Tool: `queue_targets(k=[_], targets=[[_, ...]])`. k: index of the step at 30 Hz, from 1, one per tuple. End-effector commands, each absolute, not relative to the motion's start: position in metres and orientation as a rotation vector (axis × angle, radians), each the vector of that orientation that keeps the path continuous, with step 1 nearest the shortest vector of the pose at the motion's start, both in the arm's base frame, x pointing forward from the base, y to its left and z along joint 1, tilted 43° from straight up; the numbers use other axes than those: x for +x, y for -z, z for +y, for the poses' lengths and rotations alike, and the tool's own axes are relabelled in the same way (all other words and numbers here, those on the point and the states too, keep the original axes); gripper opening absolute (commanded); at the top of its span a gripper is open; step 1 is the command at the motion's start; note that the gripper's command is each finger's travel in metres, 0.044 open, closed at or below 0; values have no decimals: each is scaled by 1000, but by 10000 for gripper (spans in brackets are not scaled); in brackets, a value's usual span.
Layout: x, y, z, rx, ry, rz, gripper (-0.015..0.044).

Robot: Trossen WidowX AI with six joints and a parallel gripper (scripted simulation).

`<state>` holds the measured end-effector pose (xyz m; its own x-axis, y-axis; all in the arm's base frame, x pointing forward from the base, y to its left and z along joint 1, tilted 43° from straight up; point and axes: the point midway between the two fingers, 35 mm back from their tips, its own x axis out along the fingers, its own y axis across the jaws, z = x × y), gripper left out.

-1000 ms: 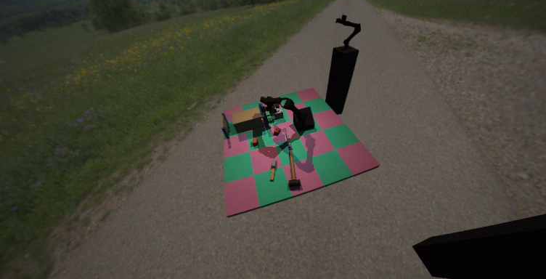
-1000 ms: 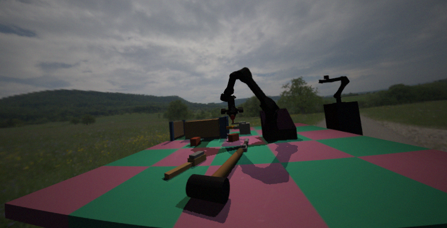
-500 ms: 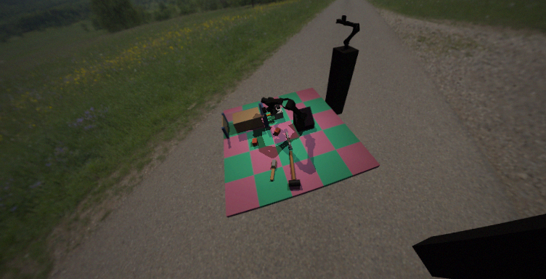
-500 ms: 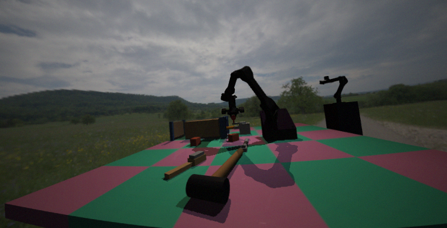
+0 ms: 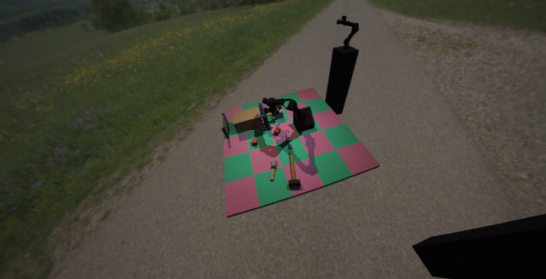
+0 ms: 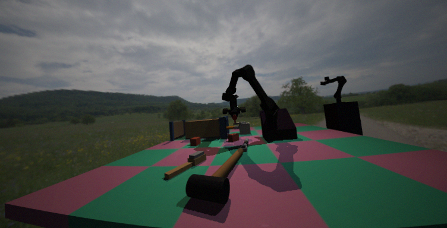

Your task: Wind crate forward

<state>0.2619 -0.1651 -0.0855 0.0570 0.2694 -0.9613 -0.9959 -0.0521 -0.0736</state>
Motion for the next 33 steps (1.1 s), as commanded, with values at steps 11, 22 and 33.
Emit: queue_targets(k=[11, 22, 33], targets=[[247, 77, -151, -1067, -1336, 921, 0], [236, 73, -147, -1066, -1337, 922, 0], [224, 70, -143, -1065, -1337, 922, 0]])
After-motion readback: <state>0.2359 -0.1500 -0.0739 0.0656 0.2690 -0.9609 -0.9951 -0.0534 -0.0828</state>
